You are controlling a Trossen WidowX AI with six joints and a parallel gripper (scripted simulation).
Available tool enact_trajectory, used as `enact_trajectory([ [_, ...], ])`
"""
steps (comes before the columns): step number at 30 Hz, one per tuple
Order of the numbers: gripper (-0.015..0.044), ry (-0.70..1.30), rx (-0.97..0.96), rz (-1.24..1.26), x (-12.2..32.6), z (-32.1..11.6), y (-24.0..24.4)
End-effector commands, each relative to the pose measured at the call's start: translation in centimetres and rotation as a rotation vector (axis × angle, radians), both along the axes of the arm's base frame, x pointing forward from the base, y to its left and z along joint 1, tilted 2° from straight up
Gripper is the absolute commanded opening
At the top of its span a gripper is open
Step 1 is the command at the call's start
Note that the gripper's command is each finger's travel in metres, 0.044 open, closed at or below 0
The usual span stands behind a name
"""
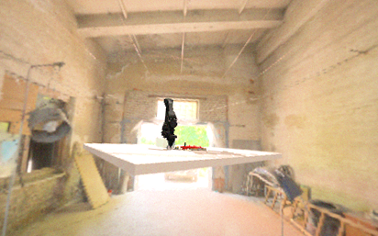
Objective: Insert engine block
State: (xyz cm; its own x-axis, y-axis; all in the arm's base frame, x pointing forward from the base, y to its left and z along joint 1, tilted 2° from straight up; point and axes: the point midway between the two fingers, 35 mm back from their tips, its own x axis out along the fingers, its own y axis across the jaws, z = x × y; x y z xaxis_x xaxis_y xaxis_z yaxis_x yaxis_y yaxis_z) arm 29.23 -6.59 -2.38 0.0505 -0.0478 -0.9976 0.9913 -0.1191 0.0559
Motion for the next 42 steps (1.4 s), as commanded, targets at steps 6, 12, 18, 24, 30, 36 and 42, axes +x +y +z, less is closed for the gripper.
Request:
enact_trajectory([
  [6,0.0,-0.001,0.004,0.005,0.2,1.9,0.2],
  [12,0.0,-0.001,0.004,0.005,0.3,3.7,0.3],
  [18,0.0,-0.002,0.004,0.005,0.2,5.5,0.4],
  [24,0.0,-0.002,0.004,0.005,0.0,7.3,0.6],
  [30,0.0,-0.001,0.005,0.005,-0.3,9.2,0.8],
  [36,0.0,-0.001,0.005,0.005,-0.8,11.1,1.0],
  [42,0.0,-0.001,0.005,0.005,-1.2,12.4,1.2],
])
